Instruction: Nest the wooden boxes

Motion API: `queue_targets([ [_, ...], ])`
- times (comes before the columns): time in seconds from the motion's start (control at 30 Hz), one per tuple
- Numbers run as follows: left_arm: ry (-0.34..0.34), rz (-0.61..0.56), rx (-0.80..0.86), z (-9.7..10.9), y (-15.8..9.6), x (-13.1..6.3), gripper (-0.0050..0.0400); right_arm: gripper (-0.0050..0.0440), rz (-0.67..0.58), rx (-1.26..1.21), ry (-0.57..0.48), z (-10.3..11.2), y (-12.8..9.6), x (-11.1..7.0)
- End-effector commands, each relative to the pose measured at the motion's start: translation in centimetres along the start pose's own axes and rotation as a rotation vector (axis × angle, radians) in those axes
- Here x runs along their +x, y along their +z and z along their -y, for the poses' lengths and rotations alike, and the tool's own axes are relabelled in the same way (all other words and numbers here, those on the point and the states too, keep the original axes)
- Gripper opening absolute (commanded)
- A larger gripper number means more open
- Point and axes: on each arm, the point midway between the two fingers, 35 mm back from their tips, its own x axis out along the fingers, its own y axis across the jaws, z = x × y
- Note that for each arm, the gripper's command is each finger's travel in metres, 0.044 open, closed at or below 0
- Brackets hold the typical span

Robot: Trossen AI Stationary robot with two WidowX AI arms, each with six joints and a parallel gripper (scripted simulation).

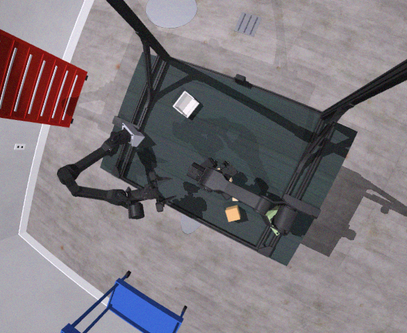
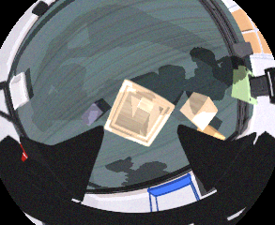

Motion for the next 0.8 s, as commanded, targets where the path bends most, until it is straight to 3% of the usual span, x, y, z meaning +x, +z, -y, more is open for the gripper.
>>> queue_targets([
  [0.0,0.007,-0.002,-0.223,-0.1,-0.1,-0.6,0.04,0.04,0.004,-0.002,-0.001,0.0,0.1,0.0],
  [0.4,0.005,0.001,-0.786,-0.1,-0.1,-1.3,0.04,0.04,0.004,-0.002,-0.001,0.0,0.1,0.0],
  [0.47,0.005,0.001,-0.786,-0.1,-0.1,-1.3,0.04,0.04,0.004,-0.002,-0.001,0.0,0.1,0.0],
  [0.77,0.003,0.002,-1.274,-0.1,-0.2,-2.0,0.04,0.04,0.004,-0.002,-0.001,0.0,0.1,0.0],
])
